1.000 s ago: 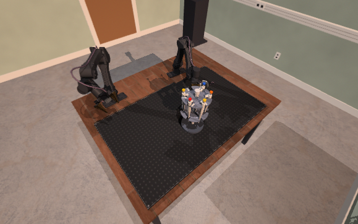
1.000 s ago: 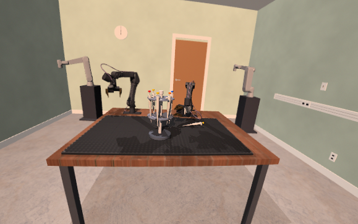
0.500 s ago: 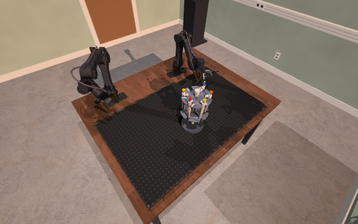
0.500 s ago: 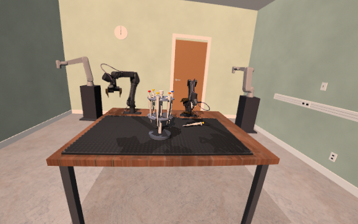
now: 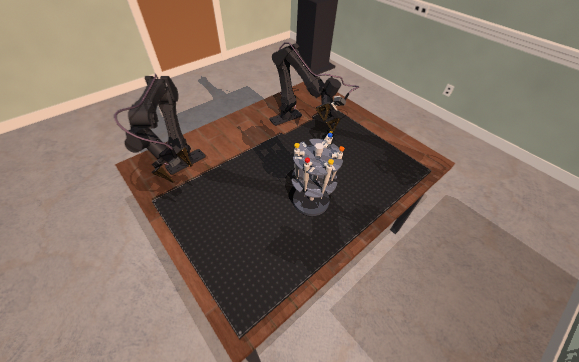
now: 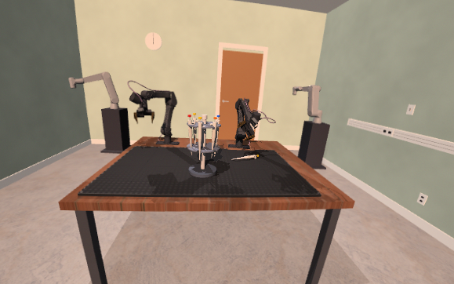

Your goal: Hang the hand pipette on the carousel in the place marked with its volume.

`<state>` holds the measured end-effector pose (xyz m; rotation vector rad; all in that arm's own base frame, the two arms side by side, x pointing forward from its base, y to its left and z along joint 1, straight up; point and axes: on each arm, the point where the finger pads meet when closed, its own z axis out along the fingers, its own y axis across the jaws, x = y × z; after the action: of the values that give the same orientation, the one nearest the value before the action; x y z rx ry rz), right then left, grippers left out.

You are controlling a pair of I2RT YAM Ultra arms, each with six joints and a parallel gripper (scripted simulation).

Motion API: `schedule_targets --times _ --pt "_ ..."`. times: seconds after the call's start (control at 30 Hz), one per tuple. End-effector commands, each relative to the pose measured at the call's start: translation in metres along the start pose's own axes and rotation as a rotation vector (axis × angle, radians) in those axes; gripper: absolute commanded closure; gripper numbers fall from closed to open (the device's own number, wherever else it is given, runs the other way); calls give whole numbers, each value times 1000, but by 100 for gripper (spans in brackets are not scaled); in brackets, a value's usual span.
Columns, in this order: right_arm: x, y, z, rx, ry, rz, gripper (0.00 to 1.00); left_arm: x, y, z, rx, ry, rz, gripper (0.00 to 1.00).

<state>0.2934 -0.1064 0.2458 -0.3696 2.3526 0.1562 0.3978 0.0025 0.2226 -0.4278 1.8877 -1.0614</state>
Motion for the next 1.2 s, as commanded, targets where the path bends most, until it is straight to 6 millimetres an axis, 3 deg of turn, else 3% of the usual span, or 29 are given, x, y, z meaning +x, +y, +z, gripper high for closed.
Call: schedule_targets --times 0.0,0.33,0.43,0.83,1.07,1.1,1.17 --pt "-7 -4 -3 6 -26 -14 0 0 14 -22 -175 158 145 0" --pt "-7 -4 -3 6 -26 -14 0 -22 28 -92 -328 184 408 0" --pt "-7 -4 -3 6 -26 -14 0 -21 26 -94 -355 212 469 0" --pt "-7 -4 -3 6 -26 -14 0 -52 48 -181 -565 347 778 0" --pt "-7 -4 -3 6 -26 -14 0 -48 44 -178 -553 340 785 0" --pt "-7 -4 -3 6 -26 -14 0 -48 48 -170 -561 366 754 46" --pt "-7 -4 -3 6 -26 -14 0 -45 53 -157 -585 382 671 46"
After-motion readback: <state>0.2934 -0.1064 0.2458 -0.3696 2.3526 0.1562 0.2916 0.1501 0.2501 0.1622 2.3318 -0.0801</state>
